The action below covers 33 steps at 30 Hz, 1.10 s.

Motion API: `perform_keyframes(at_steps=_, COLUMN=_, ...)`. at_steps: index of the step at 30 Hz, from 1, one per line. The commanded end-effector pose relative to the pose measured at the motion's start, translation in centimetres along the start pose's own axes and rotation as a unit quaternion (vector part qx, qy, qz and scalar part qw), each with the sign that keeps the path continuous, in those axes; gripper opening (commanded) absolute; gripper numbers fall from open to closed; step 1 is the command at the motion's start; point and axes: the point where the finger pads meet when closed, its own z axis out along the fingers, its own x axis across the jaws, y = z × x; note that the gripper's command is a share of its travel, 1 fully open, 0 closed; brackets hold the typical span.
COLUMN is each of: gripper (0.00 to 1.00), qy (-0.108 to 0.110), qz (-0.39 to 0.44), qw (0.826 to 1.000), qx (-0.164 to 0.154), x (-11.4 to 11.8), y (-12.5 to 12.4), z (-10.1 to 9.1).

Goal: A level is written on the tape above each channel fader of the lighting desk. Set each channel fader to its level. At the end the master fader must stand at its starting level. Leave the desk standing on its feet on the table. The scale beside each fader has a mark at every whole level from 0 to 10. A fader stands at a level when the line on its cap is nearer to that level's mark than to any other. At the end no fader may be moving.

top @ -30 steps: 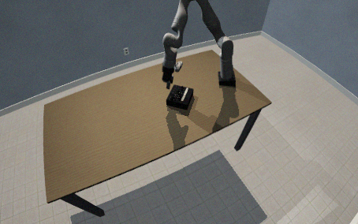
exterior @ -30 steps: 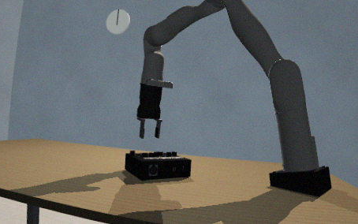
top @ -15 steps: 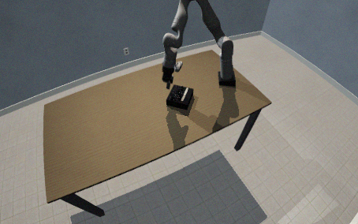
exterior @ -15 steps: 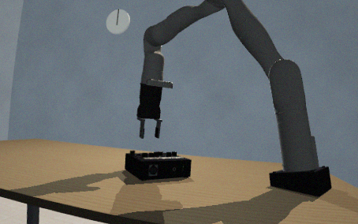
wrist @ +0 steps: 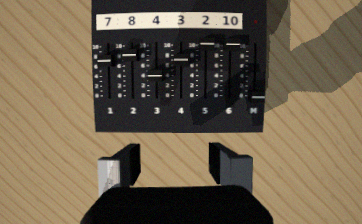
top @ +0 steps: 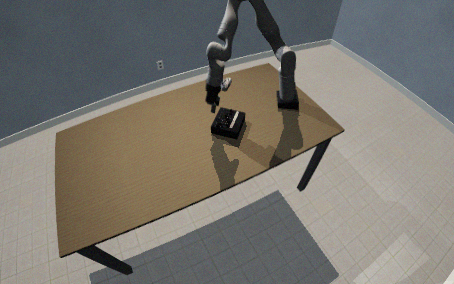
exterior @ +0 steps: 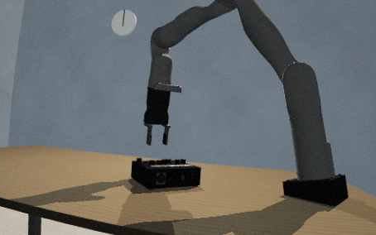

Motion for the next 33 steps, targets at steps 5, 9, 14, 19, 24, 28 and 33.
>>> perform_keyframes(at_steps=5, gripper=1.00, qy=0.001, qz=0.000, qw=1.000, qx=-0.001, x=0.04, y=0.05, z=-0.07)
perform_keyframes(at_steps=9, gripper=1.00, qy=0.001, qz=0.000, qw=1.000, qx=-0.001, x=0.04, y=0.05, z=-0.07)
perform_keyframes(at_steps=14, gripper=1.00, qy=0.001, qz=0.000, qw=1.000, qx=-0.001, x=0.04, y=0.05, z=-0.07)
perform_keyframes(at_steps=19, gripper=1.00, qy=0.001, qz=0.000, qw=1.000, qx=-0.001, x=0.04, y=0.05, z=-0.07)
perform_keyframes(at_steps=24, gripper=1.00, qy=0.001, qz=0.000, qw=1.000, qx=-0.001, x=0.04, y=0.04, z=-0.07)
perform_keyframes(at_steps=28, gripper=1.00, qy=0.001, qz=-0.004, qw=1.000, qx=0.000, x=0.03, y=0.01, z=-0.09)
perform_keyframes(at_steps=33, gripper=1.00, qy=0.001, qz=-0.015, qw=1.000, qx=0.001, x=0.02, y=-0.11, z=-0.15)
